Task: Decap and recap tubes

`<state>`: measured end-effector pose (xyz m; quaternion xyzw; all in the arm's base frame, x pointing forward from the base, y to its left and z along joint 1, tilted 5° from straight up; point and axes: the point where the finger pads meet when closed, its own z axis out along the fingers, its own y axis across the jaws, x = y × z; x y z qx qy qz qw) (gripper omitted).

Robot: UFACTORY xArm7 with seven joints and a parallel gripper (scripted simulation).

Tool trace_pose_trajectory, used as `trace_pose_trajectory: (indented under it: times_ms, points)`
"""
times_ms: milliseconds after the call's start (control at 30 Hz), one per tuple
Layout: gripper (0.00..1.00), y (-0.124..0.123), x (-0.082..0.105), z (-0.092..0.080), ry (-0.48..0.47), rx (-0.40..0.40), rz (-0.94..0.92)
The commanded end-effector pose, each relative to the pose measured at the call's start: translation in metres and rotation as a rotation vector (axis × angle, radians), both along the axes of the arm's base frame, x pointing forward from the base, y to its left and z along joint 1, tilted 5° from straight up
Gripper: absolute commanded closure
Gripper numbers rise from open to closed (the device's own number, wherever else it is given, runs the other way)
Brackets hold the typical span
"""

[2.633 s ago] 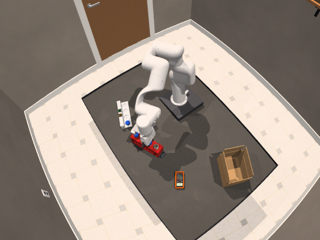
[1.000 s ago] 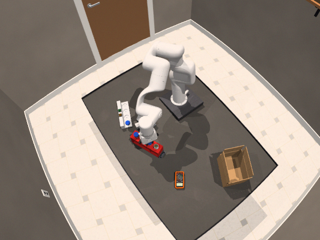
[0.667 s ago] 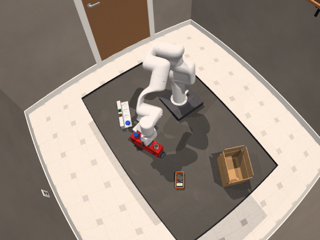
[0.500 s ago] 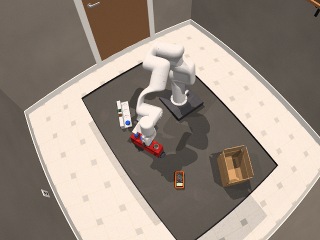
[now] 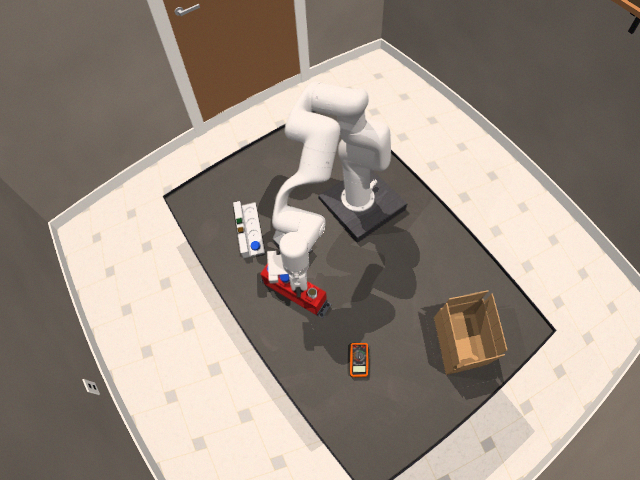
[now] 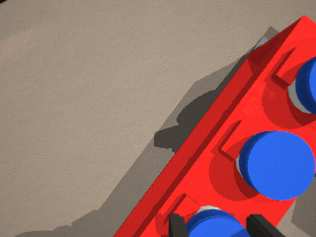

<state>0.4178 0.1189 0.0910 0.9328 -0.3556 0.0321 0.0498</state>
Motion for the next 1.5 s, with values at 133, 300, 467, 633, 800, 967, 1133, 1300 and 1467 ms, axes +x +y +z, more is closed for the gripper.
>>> trace_pose_trajectory:
  times_ms: [133, 300, 467, 633, 800, 967, 1133, 1300, 1467]
  points:
    - [1.00, 0.0004, 0.0018, 0.0019, 0.031, 0.030, 0.147]
    - [0.54, 0.0004, 0.0019, 0.0019, 0.031, 0.030, 0.147]
    - [0.54, 0.0004, 0.0019, 0.0019, 0.031, 0.030, 0.146]
    - [0.54, 0.0003, 0.0019, 0.0019, 0.023, 0.031, 0.064]
    - [0.54, 0.0003, 0.0019, 0.0019, -0.005, 0.036, -0.219]
    - [0.54, 0.0003, 0.0019, 0.0019, -0.022, 0.039, -0.391]
    - [0.54, 0.0003, 0.0019, 0.0019, -0.045, 0.043, -0.622]
    - [0.54, 0.0003, 0.0019, 0.0019, -0.066, 0.046, -0.831]
    - [0.54, 0.0003, 0.0019, 0.0019, -0.088, 0.048, -1.040]
